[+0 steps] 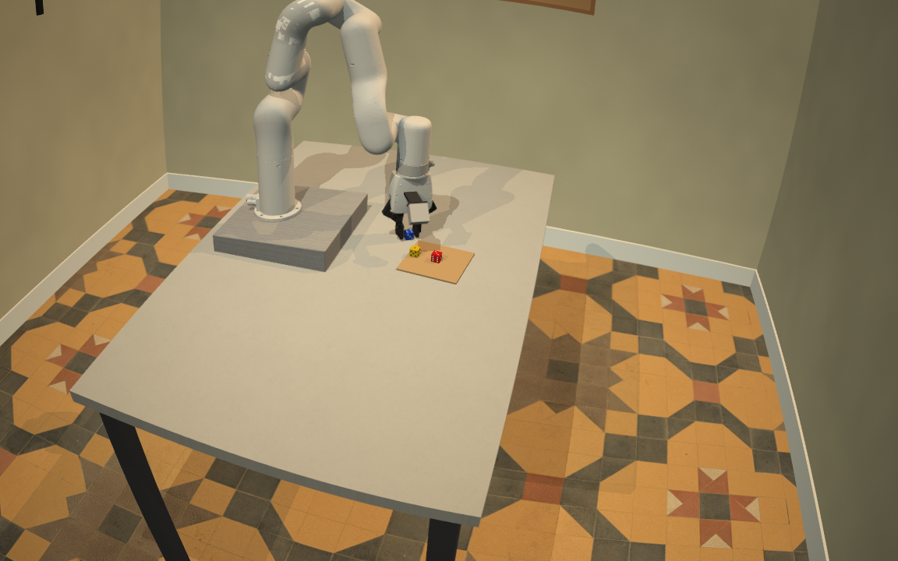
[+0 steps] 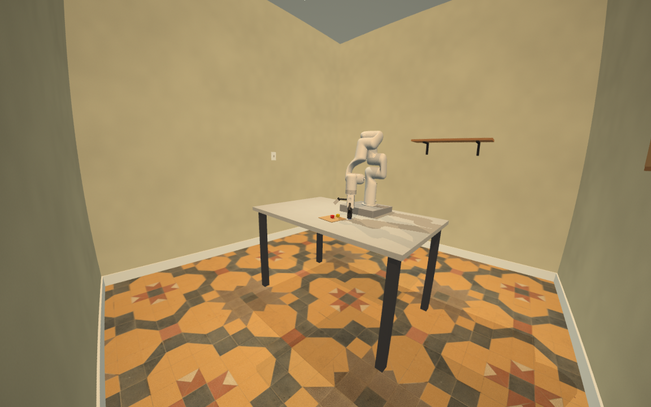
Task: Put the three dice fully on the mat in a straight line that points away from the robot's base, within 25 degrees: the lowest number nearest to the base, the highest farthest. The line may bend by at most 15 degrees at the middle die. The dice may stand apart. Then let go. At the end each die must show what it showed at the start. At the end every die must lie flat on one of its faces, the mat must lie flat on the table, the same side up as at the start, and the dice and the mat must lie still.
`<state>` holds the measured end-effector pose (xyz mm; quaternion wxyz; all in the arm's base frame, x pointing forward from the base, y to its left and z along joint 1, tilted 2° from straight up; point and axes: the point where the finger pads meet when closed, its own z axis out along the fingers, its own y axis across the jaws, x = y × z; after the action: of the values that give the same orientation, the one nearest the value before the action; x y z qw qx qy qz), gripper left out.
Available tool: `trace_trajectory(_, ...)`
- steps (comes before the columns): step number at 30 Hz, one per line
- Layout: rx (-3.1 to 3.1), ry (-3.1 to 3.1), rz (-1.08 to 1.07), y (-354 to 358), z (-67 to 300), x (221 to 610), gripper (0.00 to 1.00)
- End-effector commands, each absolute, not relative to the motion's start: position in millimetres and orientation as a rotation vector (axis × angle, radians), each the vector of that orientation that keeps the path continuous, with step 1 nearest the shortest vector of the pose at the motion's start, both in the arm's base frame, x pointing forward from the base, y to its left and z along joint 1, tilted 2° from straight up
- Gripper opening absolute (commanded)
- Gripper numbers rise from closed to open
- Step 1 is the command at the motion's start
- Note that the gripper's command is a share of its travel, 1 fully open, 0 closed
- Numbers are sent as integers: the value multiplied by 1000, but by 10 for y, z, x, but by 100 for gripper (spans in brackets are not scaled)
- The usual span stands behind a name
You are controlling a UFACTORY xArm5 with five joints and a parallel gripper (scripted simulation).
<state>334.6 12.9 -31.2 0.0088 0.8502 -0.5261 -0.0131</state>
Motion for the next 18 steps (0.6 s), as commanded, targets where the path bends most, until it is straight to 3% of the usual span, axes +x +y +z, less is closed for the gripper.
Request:
trace_trajectory(1, 2658, -1645, -37, 130, -337, 3360, 36)
trace_trajectory(18, 2658, -1645, -37, 130, -351, 3359, 36)
